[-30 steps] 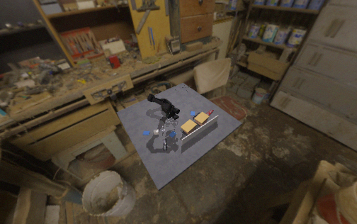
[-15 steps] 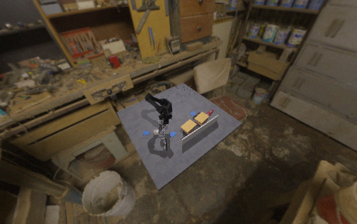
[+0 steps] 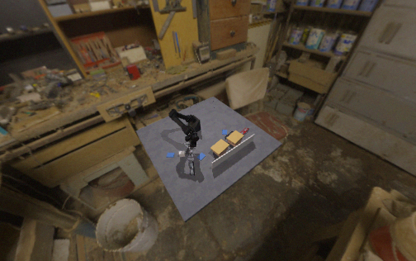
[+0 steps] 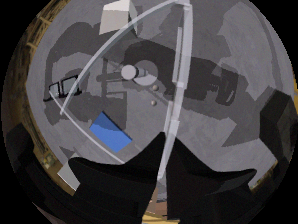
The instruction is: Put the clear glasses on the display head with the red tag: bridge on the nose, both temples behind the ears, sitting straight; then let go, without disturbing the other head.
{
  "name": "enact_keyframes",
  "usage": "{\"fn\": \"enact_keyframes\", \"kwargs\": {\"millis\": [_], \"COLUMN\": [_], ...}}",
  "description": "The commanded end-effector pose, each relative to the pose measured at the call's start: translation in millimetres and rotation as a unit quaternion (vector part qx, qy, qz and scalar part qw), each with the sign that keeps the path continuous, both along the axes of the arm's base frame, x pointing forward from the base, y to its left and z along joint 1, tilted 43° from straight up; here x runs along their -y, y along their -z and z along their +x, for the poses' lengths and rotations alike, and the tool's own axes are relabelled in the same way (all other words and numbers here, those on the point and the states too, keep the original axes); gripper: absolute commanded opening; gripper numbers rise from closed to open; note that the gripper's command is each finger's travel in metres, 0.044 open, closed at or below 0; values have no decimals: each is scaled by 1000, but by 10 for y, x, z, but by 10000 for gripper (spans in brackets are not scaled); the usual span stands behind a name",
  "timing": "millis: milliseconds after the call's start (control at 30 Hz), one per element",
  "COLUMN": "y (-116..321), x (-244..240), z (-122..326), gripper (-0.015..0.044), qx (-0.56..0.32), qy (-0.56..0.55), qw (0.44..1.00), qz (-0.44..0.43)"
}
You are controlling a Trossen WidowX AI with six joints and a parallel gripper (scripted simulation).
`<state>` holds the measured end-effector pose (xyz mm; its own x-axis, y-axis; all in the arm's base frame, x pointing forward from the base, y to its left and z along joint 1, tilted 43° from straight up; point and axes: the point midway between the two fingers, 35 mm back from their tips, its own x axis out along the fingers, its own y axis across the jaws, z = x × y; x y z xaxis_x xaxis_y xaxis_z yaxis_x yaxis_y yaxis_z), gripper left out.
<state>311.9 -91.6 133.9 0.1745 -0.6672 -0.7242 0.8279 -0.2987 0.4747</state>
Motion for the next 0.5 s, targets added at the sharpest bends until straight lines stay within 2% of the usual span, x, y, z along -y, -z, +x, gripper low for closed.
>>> {"fn": "enact_keyframes", "kwargs": {"millis": [0, 467], "y": [176, 262], "x": [133, 101], "z": [10, -6], "gripper": [0, 0], "qx": [-6, -7], "qy": [-2, -2], "qw": [1000, 1000], "qz": [0, 0]}}
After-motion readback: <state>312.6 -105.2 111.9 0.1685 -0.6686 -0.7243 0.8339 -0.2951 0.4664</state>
